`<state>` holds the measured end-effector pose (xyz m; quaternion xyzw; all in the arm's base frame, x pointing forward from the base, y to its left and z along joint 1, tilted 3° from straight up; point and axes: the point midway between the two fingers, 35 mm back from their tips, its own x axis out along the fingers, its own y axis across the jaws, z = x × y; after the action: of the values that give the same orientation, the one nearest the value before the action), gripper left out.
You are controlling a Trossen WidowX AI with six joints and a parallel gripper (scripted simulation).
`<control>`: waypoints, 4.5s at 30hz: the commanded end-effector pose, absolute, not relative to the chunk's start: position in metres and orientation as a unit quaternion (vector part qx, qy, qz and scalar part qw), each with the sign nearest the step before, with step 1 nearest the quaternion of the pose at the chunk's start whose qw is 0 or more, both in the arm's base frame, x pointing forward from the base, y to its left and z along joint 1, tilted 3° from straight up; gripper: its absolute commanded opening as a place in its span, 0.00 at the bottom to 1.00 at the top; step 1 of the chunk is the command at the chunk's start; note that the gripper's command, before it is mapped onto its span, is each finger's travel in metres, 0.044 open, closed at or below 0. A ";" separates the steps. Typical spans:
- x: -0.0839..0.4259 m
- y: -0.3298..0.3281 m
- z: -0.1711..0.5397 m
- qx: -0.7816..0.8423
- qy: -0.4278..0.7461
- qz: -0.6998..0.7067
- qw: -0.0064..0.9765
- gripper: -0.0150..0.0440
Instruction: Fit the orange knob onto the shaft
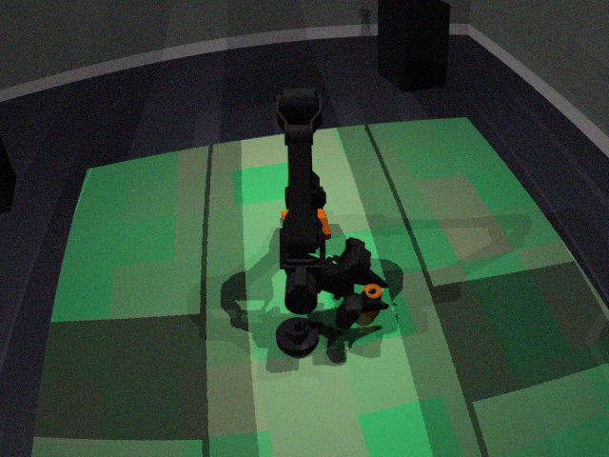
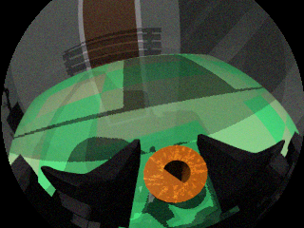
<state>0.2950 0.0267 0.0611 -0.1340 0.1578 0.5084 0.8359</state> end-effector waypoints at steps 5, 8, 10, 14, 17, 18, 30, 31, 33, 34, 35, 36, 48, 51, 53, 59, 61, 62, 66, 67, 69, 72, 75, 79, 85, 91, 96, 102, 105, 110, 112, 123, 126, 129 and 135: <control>0.295 0.027 0.061 -0.133 0.156 0.508 0.836 0.69; 0.295 0.027 0.061 -0.133 0.156 0.508 0.836 0.69; 0.295 0.027 0.061 -0.133 0.156 0.508 0.836 0.69; 0.295 0.027 0.061 -0.133 0.156 0.508 0.836 0.69; 0.295 0.027 0.061 -0.133 0.156 0.508 0.836 0.69; 0.295 0.027 0.061 -0.133 0.156 0.508 0.836 0.74; 0.295 0.027 0.061 -0.133 0.156 0.508 0.836 1.00; 0.295 0.027 0.064 -0.133 0.156 0.508 0.836 1.00; 0.296 0.026 0.084 -0.134 0.157 0.508 0.836 1.00; 0.296 0.026 0.101 -0.134 0.157 0.508 0.836 1.00; 0.294 0.026 0.117 -0.134 0.157 0.508 0.836 1.00; 0.292 0.027 0.131 -0.134 0.157 0.508 0.836 1.00; 0.294 0.038 0.131 -0.222 0.395 0.483 0.749 1.00; 0.291 0.035 0.140 -0.292 0.496 0.437 0.692 1.00; 0.288 0.031 0.152 -0.346 0.548 0.394 0.652 1.00; 0.287 0.027 0.164 -0.389 0.577 0.357 0.623 1.00; 0.287 0.027 0.164 -0.389 0.577 0.357 0.623 1.00; 0.287 0.027 0.164 -0.389 0.577 0.357 0.623 1.00; 0.287 0.027 0.164 -0.389 0.577 0.357 0.623 1.00; 0.287 0.027 0.164 -0.389 0.577 0.357 0.623 1.00; 0.287 0.027 0.164 -0.384 0.580 0.352 0.626 1.00; 0.287 0.027 0.164 -0.314 0.615 0.287 0.664 1.00; 0.287 0.027 0.164 -0.216 0.649 0.197 0.702 1.00; 0.287 0.027 0.163 -0.078 0.675 0.070 0.730 1.00; 0.287 0.027 0.163 0.077 0.674 -0.074 0.731 1.00; 0.287 0.027 0.163 0.077 0.674 -0.074 0.731 1.00; 0.287 0.027 0.163 0.077 0.674 -0.074 0.731 1.00; 0.290 0.027 0.131 0.077 0.674 -0.074 0.731 1.00; 0.290 0.027 0.130 0.077 0.674 -0.074 0.731 1.00; 0.291 0.027 0.115 0.077 0.674 -0.074 0.731 1.00; 0.291 0.027 0.114 0.077 0.674 -0.074 0.731 1.00; 0.294 0.027 0.098 0.077 0.674 -0.074 0.731 1.00; 0.294 0.027 0.093 0.077 0.674 -0.074 0.731 1.00; 0.295 0.027 0.088 0.077 0.674 -0.074 0.731 1.00; 0.296 0.027 0.078 0.077 0.674 -0.074 0.731 1.00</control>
<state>0.2958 0.0280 0.0837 0.0773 0.6745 -0.0701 0.7309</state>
